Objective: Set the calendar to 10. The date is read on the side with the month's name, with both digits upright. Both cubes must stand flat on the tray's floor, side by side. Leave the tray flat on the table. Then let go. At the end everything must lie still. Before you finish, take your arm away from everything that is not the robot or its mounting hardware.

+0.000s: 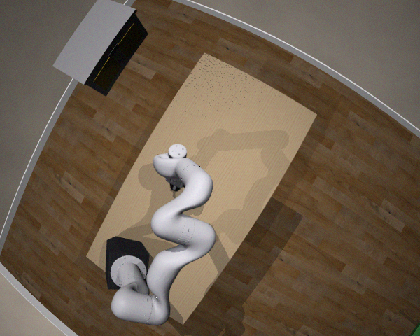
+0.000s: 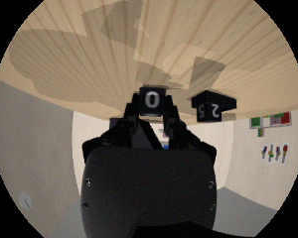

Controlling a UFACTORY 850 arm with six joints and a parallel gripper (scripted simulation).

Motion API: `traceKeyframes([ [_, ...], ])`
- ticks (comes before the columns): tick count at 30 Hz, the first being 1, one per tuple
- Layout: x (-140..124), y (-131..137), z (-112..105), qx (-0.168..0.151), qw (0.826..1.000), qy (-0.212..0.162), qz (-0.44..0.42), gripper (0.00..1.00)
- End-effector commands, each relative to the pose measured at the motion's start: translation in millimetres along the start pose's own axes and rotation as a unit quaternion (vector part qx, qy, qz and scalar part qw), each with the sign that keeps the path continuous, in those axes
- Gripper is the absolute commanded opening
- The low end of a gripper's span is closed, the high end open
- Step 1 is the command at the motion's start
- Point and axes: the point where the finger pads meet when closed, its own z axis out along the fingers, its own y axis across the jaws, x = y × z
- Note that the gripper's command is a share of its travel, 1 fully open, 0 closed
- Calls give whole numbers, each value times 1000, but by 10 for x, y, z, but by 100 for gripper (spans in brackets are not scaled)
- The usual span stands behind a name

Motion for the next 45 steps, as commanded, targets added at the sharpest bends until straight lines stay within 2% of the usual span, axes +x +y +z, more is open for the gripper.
traceKeyframes([
  [1,8,-1,-4,0,1000,1,0,29],
  [45,34,-1,34,0,1000,1,0,29],
])
